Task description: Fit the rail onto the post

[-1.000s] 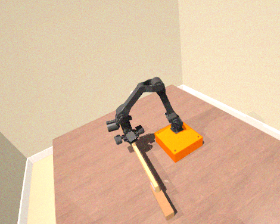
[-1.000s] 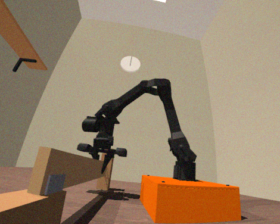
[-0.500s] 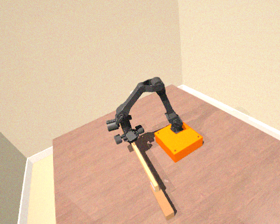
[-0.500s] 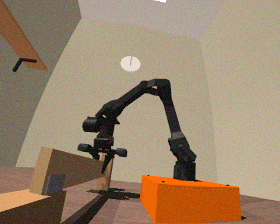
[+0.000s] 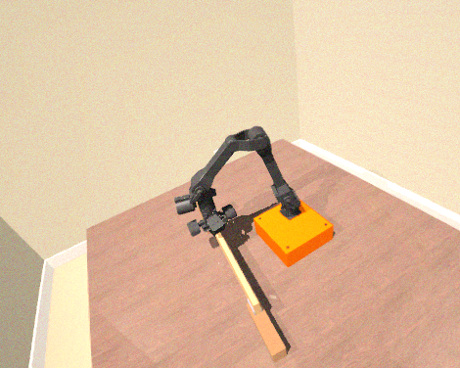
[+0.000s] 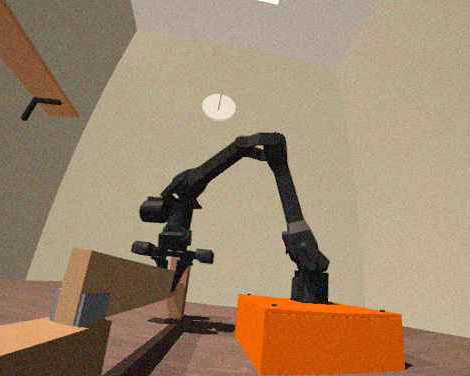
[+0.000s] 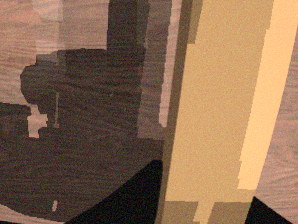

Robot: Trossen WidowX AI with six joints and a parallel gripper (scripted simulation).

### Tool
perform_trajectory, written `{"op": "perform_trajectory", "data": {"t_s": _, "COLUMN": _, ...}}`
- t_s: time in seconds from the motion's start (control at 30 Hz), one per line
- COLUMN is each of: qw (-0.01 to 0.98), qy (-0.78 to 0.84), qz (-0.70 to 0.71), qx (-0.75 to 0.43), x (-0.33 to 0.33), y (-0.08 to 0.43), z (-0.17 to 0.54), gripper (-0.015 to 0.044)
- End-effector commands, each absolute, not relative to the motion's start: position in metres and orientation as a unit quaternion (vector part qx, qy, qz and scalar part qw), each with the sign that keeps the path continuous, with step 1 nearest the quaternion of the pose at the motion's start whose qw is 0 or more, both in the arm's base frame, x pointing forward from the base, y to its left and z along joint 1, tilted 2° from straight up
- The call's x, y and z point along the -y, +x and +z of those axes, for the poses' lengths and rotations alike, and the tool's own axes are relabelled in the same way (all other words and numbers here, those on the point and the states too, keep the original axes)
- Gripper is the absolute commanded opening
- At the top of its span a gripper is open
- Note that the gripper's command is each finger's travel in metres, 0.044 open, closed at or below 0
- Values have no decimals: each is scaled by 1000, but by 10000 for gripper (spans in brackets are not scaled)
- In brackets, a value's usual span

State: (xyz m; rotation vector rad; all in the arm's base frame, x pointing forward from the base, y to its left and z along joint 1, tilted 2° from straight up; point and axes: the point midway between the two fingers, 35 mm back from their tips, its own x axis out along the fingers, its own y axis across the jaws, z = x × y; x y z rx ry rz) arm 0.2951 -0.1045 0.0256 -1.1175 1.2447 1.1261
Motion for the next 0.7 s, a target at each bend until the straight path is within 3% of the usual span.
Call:
{"op": "perform_trajectory", "data": {"t_s": 0.0, "qw": 534, "qy": -470, "qz": 472, "qx": -521, "x": 107, "y": 296, "z": 26, "gripper": 0}}
{"op": "perform_trajectory", "data": {"t_s": 0.67, "qw": 533, "qy": -470, "qz": 472, "qx": -521, "x": 113, "y": 295, "z": 27, "gripper": 0}}
